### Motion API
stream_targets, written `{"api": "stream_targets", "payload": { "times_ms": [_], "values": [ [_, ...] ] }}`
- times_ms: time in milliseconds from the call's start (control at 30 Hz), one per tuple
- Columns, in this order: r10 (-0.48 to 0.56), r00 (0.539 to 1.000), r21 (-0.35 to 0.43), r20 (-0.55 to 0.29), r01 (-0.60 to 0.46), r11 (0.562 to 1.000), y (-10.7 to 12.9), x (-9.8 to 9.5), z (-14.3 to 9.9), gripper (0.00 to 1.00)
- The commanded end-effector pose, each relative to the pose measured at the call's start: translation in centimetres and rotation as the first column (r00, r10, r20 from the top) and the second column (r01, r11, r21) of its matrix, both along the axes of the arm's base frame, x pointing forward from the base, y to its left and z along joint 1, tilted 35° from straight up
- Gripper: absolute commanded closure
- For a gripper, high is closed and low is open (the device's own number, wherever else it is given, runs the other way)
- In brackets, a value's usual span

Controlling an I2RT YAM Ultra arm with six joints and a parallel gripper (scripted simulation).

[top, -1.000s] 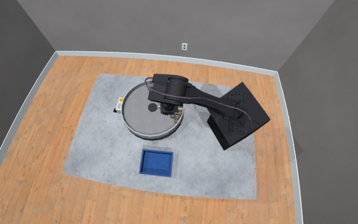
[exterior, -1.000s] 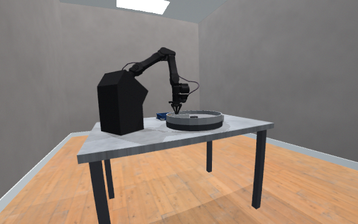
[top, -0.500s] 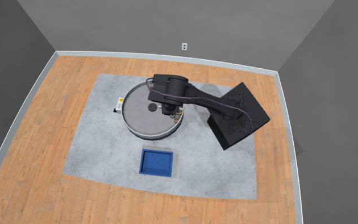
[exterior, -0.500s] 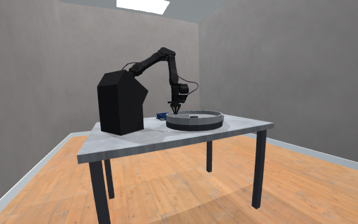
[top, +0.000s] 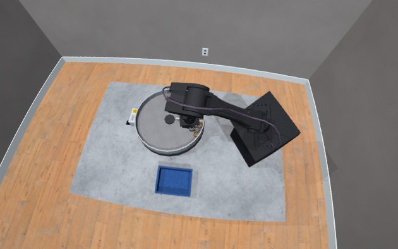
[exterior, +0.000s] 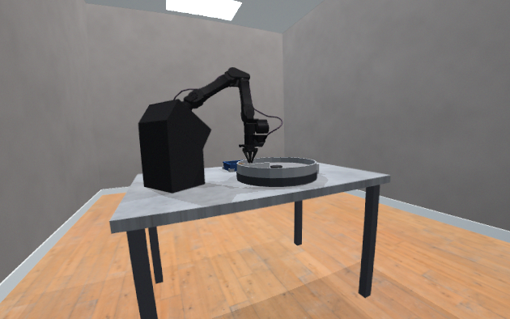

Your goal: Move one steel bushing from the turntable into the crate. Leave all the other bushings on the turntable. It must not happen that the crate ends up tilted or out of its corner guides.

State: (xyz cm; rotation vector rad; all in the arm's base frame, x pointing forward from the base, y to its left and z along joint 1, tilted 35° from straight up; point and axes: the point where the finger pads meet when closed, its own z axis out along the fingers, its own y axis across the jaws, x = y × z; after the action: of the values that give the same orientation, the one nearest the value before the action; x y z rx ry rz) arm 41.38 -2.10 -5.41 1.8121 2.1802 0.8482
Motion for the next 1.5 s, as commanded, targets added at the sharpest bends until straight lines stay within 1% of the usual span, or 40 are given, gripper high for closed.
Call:
{"api": "stream_targets", "payload": {
  "times_ms": [0, 233, 367, 1467],
  "values": [
    [-0.016, 0.999, -0.018, 0.034, 0.017, 1.0, -0.57, 0.54, 1.05, 0.87],
    [-0.016, 0.999, -0.018, 0.034, 0.017, 1.0, -0.57, 0.56, 1.06, 0.87],
    [-0.018, 0.999, -0.021, 0.041, 0.019, 1.0, -0.95, 1.22, 1.67, 0.87],
    [-0.019, 0.999, -0.021, 0.038, 0.02, 1.0, -1.09, 1.19, 1.7, 0.87]
  ]
}}
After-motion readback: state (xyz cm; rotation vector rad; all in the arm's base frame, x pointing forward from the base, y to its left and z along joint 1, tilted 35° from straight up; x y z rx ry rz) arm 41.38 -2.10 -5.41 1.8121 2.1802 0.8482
